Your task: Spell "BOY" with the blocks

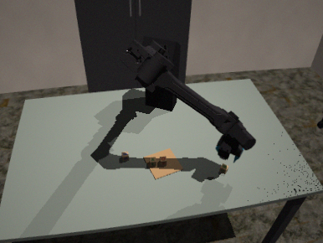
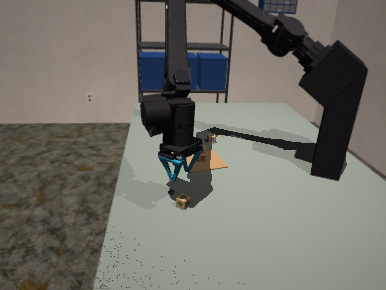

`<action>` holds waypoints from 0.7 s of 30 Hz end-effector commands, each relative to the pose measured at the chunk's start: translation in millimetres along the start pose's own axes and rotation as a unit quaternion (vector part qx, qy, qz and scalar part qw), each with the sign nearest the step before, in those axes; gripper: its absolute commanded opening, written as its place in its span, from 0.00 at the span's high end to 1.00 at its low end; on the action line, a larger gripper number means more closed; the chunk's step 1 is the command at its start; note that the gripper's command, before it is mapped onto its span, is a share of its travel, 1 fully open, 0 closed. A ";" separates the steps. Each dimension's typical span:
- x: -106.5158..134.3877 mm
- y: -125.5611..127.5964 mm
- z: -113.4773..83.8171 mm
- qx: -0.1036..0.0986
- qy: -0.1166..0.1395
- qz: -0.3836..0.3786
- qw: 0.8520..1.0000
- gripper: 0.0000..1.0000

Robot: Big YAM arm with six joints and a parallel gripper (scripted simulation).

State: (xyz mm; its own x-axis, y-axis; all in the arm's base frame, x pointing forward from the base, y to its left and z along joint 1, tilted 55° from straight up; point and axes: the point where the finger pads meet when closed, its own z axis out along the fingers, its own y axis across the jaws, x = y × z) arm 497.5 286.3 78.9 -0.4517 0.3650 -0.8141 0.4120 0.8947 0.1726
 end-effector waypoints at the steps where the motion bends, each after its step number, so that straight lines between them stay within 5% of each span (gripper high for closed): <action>1: 7.2 -4.9 9.2 0.015 0.007 0.017 1.000 0.35; 21: 7.7 -5.6 9.4 0.015 0.007 0.014 1.000 0.35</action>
State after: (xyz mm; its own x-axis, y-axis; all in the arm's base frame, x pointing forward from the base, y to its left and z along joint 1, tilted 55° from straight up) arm 495.7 284.6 76.3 -0.4433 0.3961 -0.8041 0.4348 0.8795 0.1935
